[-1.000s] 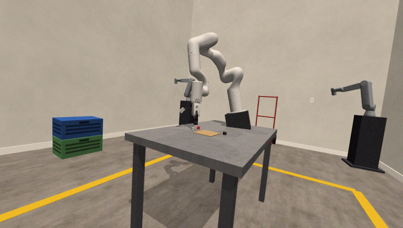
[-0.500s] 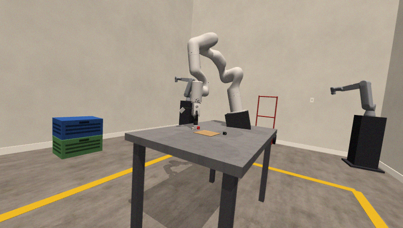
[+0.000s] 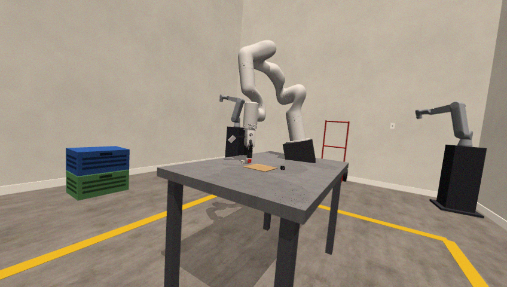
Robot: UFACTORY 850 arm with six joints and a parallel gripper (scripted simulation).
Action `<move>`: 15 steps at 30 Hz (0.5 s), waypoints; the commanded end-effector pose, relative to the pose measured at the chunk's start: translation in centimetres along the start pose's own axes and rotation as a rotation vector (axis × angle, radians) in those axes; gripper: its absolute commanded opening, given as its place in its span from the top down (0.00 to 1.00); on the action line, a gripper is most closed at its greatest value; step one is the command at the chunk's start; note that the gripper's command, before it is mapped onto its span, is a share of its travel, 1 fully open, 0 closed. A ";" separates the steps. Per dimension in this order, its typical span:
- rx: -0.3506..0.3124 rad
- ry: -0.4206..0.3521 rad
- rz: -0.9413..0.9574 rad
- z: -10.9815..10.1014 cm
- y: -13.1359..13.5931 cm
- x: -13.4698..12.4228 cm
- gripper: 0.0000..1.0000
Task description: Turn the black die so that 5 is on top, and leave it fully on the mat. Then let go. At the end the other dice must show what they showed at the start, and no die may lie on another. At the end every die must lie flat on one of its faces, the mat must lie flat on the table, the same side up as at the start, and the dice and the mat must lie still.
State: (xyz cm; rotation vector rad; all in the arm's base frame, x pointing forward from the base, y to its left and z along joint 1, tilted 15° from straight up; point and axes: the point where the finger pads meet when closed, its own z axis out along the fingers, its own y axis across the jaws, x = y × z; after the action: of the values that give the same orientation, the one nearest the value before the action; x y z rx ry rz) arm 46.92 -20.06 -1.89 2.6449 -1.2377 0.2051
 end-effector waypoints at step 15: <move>0.002 0.003 0.000 0.0 -10.7 -9.1 0.00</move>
State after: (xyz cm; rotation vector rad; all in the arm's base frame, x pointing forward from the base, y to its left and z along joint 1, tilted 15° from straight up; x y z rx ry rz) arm 48.64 -9.84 -4.45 2.6459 -1.2366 0.2029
